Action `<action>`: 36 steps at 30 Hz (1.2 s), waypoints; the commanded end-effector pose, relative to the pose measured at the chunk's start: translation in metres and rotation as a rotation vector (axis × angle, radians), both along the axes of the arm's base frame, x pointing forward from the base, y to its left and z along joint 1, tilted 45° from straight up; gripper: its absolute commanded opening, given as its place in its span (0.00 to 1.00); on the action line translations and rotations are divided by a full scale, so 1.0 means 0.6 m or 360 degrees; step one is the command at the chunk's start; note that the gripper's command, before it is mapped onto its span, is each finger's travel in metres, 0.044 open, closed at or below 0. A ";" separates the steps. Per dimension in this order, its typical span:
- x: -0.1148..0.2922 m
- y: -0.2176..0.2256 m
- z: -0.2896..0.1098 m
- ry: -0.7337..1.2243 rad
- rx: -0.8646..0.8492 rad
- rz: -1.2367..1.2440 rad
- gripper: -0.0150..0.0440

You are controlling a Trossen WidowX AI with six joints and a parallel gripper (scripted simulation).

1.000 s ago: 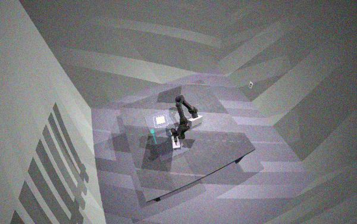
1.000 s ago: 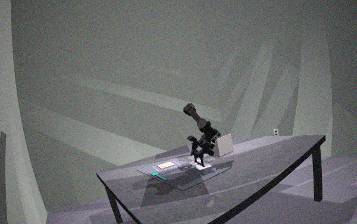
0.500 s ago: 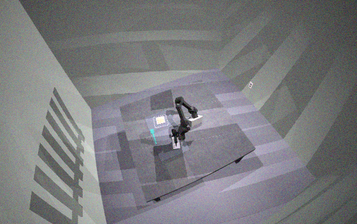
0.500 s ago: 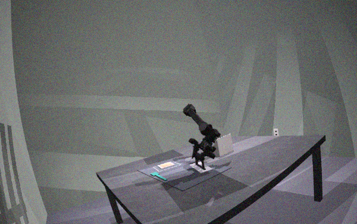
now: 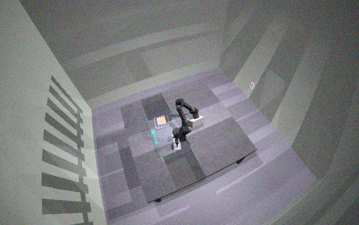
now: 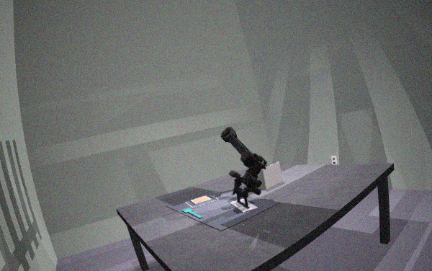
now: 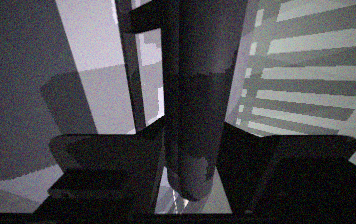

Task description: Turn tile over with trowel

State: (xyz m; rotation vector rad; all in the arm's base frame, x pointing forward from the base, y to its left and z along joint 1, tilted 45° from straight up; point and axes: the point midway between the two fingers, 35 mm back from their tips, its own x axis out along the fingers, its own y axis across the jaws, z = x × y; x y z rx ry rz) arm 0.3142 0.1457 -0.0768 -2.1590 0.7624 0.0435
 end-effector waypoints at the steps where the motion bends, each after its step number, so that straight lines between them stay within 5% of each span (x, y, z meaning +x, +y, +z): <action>1: 0.000 0.000 -0.001 0.0001 0.0003 0.0005 0.52; 7: 0.000 0.000 -0.001 0.0001 0.0003 0.0005 0.76; 36: -0.049 0.035 0.005 0.0021 0.0022 -0.0002 0.76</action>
